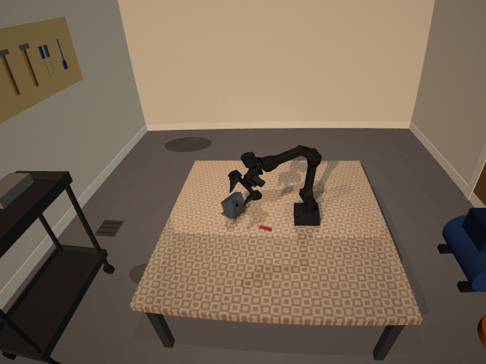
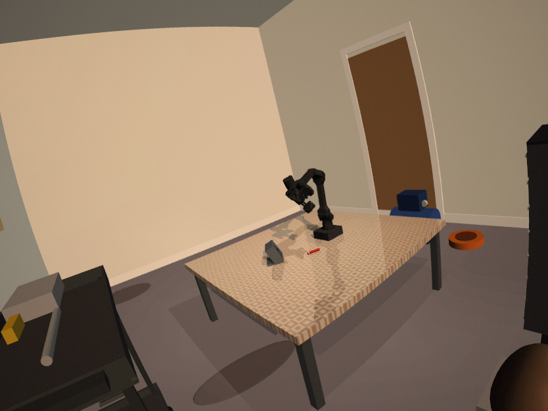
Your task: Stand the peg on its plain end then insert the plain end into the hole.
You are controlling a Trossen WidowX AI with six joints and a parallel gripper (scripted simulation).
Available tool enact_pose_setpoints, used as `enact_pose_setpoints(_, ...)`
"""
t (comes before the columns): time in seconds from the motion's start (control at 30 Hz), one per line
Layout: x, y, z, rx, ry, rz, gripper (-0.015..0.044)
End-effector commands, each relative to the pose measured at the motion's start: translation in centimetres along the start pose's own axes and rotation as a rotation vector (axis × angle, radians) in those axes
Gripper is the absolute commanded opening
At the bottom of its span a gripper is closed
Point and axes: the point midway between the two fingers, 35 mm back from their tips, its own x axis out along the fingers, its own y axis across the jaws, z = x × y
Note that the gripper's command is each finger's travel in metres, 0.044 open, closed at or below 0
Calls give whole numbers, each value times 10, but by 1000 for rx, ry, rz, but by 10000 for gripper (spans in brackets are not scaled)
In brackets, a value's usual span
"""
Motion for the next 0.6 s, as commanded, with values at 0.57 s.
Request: enact_pose_setpoints(0.57, 7, 53, -62, 675, 312, 80, 440)
